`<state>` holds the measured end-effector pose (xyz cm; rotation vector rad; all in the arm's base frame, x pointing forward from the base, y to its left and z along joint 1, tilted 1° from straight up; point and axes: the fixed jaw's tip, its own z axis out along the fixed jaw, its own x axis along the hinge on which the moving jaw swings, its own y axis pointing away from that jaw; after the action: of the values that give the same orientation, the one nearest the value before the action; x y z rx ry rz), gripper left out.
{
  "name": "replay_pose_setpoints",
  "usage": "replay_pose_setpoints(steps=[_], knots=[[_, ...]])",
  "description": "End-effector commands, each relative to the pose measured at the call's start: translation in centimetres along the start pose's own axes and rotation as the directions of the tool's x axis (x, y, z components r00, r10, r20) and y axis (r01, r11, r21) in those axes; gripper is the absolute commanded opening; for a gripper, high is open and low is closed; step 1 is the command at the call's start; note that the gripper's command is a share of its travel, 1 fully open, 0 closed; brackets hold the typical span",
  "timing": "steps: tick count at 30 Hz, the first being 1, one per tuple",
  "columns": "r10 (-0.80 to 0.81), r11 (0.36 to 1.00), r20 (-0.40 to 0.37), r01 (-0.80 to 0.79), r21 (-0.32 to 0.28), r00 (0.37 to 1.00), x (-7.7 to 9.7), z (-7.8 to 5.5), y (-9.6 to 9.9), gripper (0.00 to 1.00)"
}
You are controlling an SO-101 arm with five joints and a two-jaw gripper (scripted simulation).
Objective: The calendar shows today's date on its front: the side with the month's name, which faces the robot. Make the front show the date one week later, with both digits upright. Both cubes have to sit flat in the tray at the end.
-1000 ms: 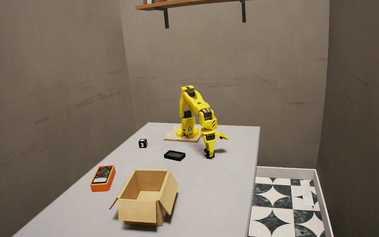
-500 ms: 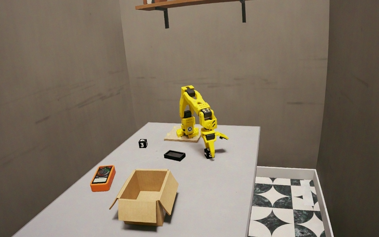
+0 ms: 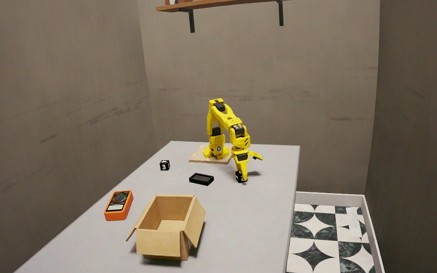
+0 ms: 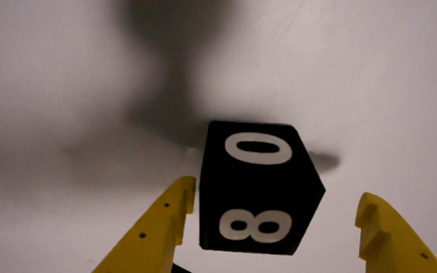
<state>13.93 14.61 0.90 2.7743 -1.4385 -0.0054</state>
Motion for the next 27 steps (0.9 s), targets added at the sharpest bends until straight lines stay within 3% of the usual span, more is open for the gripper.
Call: replay_pose_setpoints(steps=[1, 15, 27], knots=[[-0.017, 1.0, 0.002, 0.017, 0.003, 1.0, -0.2, -1.2, -0.1, 0.36], [-0.017, 1.0, 0.002, 0.017, 0.003, 1.0, -0.2, -5.0, 0.0, 0.36], [-0.017, 1.0, 0.002, 0.017, 0.003, 1.0, -0.2, -5.3, 0.1, 0.36]])
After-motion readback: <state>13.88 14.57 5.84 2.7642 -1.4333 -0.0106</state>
